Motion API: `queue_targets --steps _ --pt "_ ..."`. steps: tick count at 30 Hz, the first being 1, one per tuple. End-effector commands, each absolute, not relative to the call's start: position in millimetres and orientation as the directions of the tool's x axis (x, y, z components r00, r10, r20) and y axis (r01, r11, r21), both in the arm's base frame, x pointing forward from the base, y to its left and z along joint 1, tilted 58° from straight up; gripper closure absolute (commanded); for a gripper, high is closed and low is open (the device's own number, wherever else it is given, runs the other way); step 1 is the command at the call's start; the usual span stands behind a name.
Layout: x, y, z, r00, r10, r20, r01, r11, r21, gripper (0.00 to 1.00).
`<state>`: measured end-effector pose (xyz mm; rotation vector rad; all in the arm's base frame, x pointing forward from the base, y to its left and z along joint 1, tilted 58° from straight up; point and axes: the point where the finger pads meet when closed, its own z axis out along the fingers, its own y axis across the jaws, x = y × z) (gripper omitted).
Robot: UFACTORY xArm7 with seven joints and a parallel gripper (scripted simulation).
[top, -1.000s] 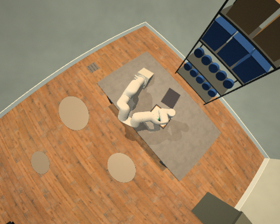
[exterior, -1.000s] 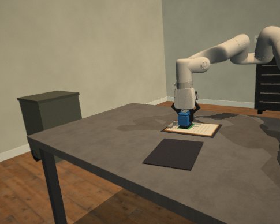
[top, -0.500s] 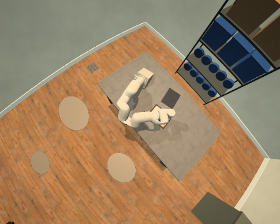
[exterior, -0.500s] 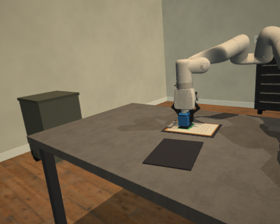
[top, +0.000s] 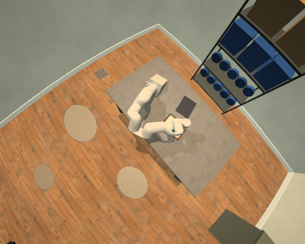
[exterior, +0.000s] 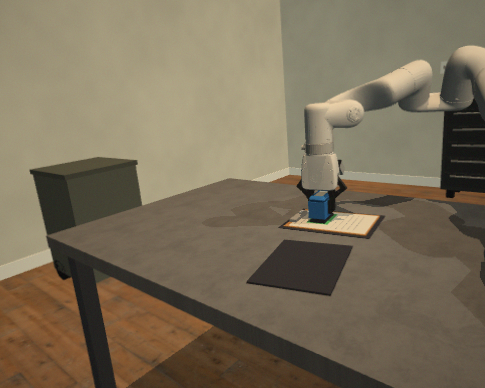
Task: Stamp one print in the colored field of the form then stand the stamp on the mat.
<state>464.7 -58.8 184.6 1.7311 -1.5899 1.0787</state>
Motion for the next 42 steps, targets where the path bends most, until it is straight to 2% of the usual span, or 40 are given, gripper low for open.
queue_targets --steps 1,36,42 --pt "465.0 -57.6 185.1 -0.021 -0.541 0.84 -0.981 -0.153 -0.123 0.69" --pt "459.7 -34.8 199.6 -0.021 -0.541 0.84 -0.981 -0.153 -0.123 0.69" --pt "453.9 -8.3 216.5 -0.021 -0.541 0.84 -0.981 -0.153 -0.123 0.69"
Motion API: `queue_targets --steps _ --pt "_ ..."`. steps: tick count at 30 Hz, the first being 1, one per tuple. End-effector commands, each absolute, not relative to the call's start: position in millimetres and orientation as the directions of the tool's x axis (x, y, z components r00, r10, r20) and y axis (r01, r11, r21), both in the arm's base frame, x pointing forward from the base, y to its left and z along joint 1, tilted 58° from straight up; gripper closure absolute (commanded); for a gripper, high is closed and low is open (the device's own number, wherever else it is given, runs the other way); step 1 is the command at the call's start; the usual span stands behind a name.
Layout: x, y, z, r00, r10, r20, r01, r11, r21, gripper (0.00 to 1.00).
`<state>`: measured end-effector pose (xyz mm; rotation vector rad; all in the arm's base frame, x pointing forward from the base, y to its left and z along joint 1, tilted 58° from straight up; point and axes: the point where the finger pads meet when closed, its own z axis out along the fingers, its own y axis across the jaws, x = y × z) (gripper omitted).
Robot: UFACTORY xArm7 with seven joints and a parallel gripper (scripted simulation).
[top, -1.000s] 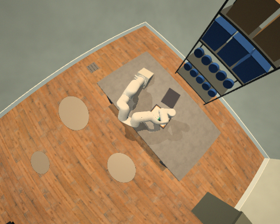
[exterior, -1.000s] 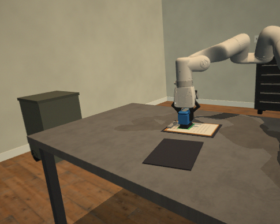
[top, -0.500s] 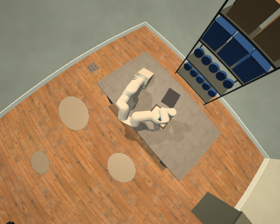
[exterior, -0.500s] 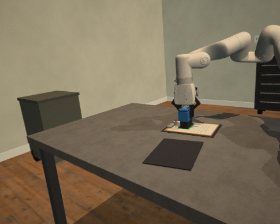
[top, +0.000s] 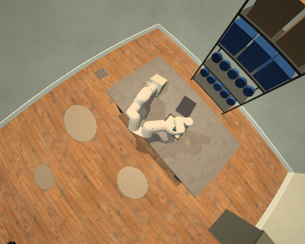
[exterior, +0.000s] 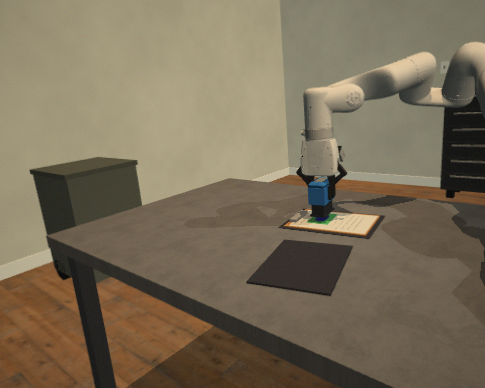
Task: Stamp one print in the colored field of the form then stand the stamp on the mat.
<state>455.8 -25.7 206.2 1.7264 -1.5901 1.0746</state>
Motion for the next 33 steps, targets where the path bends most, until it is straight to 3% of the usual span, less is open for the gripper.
queue_targets --steps 1,14,24,33 --pt "453.2 -5.0 218.6 -0.021 -0.541 0.84 -0.981 -0.153 -0.123 0.69" --pt "454.3 3.4 210.1 -0.006 -0.542 0.84 -0.981 -0.161 -0.11 0.69" --pt "428.2 89.2 71.3 0.288 -0.473 0.833 -0.938 -0.315 0.146 0.69" --pt "397.5 143.1 -30.4 0.315 -0.457 0.832 -0.929 -0.328 0.171 0.69"
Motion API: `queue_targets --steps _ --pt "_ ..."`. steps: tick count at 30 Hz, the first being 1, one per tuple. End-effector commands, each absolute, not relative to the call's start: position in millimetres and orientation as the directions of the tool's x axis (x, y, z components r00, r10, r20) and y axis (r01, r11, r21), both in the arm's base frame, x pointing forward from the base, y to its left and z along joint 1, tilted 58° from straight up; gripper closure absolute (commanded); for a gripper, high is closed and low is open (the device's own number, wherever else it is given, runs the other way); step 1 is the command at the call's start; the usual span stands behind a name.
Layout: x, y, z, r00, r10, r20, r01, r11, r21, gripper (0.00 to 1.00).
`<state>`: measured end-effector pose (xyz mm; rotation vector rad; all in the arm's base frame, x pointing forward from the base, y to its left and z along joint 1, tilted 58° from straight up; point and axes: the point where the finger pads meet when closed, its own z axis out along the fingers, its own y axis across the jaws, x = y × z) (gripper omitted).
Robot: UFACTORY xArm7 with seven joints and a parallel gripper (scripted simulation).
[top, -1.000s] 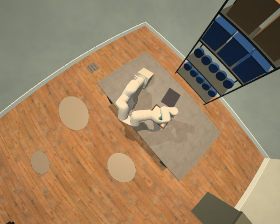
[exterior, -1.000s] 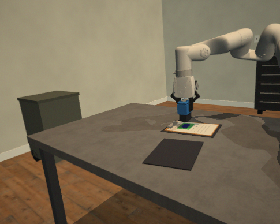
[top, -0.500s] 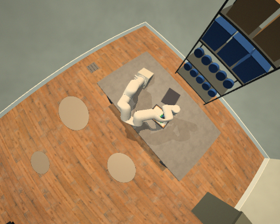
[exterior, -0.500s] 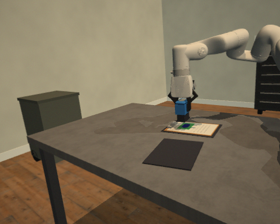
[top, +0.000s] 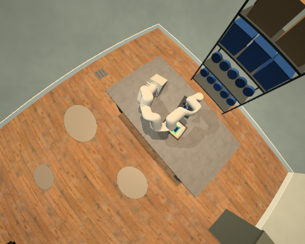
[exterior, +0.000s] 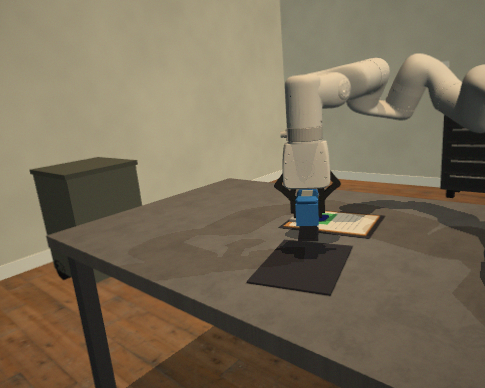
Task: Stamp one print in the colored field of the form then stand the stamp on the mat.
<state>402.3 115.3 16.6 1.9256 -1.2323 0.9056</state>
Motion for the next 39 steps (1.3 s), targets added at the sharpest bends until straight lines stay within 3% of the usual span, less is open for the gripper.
queue_targets --steps 1,39 --pt "397.4 143.6 -31.1 0.315 -0.457 0.832 -0.929 -0.328 0.171 0.69" --pt "396.8 143.6 -32.3 0.315 -0.457 0.832 -0.929 -0.328 0.171 0.69"
